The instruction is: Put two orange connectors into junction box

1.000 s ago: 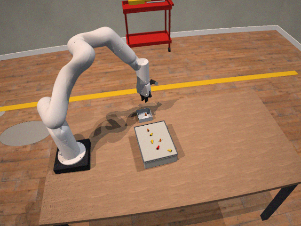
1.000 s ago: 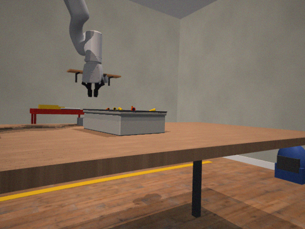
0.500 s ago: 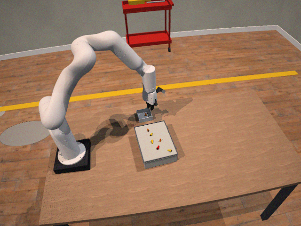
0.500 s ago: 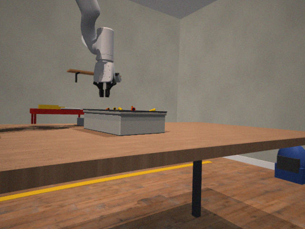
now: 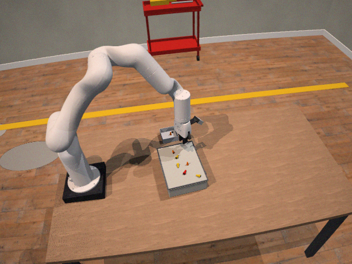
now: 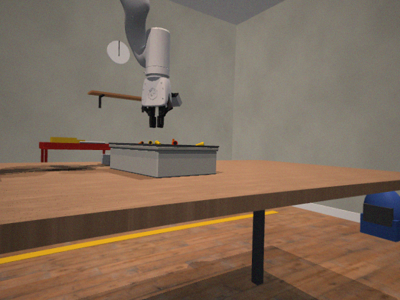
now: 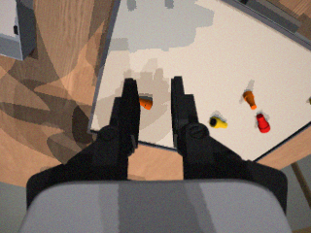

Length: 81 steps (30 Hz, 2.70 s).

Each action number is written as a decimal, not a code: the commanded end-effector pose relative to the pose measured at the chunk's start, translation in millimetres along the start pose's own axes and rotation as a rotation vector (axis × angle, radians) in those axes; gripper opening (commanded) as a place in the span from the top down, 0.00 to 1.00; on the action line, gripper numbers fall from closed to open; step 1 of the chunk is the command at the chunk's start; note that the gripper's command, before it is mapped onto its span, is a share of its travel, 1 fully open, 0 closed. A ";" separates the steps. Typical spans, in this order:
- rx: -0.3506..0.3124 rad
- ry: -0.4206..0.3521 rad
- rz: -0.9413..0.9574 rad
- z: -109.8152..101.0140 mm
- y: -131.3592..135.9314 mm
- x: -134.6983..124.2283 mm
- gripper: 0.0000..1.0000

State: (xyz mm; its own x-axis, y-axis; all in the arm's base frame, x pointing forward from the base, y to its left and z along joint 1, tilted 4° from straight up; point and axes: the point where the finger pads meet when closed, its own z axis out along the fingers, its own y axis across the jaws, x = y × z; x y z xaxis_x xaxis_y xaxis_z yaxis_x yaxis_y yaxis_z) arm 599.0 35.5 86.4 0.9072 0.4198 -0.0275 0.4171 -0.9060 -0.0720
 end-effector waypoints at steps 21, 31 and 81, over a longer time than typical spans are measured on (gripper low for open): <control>0.002 0.002 0.141 20.3 106.3 -60.8 0.74; 0.002 0.002 0.141 44.2 106.4 -60.6 0.74; 0.002 0.002 0.141 62.6 107.0 -59.6 0.98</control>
State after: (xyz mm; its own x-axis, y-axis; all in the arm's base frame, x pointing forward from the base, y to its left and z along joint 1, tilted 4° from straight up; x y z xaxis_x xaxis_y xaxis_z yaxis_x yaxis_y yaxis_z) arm 585.9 -83.1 17.8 0.9568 0.2884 -0.0364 0.2855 -0.9558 -0.0699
